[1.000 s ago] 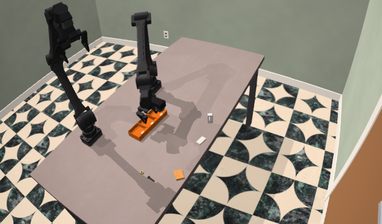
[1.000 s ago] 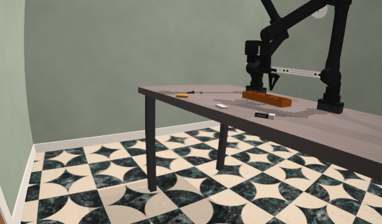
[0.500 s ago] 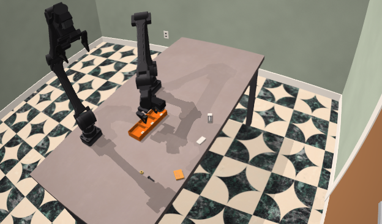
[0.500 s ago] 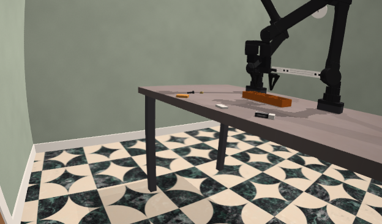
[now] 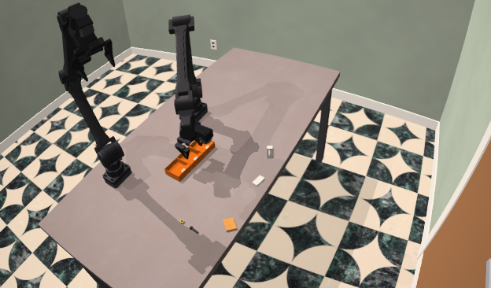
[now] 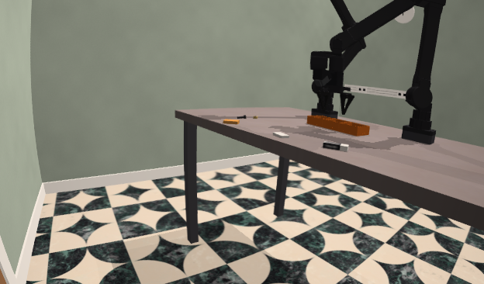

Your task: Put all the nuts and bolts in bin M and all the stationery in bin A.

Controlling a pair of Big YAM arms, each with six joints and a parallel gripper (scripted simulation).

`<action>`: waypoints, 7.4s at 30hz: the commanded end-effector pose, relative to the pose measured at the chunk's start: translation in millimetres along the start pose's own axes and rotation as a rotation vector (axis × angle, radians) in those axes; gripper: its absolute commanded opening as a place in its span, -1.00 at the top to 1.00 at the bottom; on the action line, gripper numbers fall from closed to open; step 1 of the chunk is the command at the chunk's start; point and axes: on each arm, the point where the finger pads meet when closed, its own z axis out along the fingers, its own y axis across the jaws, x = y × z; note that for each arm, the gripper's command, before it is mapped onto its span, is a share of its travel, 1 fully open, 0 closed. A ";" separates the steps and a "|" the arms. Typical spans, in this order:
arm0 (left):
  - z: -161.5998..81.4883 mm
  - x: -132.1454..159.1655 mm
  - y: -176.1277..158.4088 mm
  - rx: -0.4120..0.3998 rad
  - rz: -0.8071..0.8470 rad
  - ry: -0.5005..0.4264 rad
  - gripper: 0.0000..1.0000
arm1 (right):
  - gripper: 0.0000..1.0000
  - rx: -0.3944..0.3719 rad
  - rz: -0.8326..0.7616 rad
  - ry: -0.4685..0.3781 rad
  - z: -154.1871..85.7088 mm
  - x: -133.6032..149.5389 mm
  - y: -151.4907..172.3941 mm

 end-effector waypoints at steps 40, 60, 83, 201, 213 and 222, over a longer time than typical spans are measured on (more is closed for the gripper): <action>-139.3 -44.7 -71.1 0.036 0.360 -0.040 0.40 | -1.00 0.002 -0.007 0.001 -4.6 2.8 -1.5; -75.2 -99.1 -194.1 0.026 0.378 -0.024 0.40 | -1.00 0.002 -0.007 0.001 -4.6 2.8 -1.5; -16.4 -167.3 -299.1 0.022 0.368 -0.019 0.40 | -1.00 0.002 -0.007 0.001 -4.6 2.8 -1.5; 74.7 -148.1 -289.1 -0.003 0.378 0.005 0.79 | -1.00 0.002 -0.007 0.001 -4.6 2.8 -1.5; -5.2 -159.6 -306.0 0.054 0.378 -0.050 0.79 | -1.00 0.002 -0.007 0.001 -4.6 2.8 -1.5; -32.7 -158.5 -304.3 0.051 0.378 -0.047 0.79 | -1.00 0.002 -0.007 0.001 -4.6 2.8 -1.5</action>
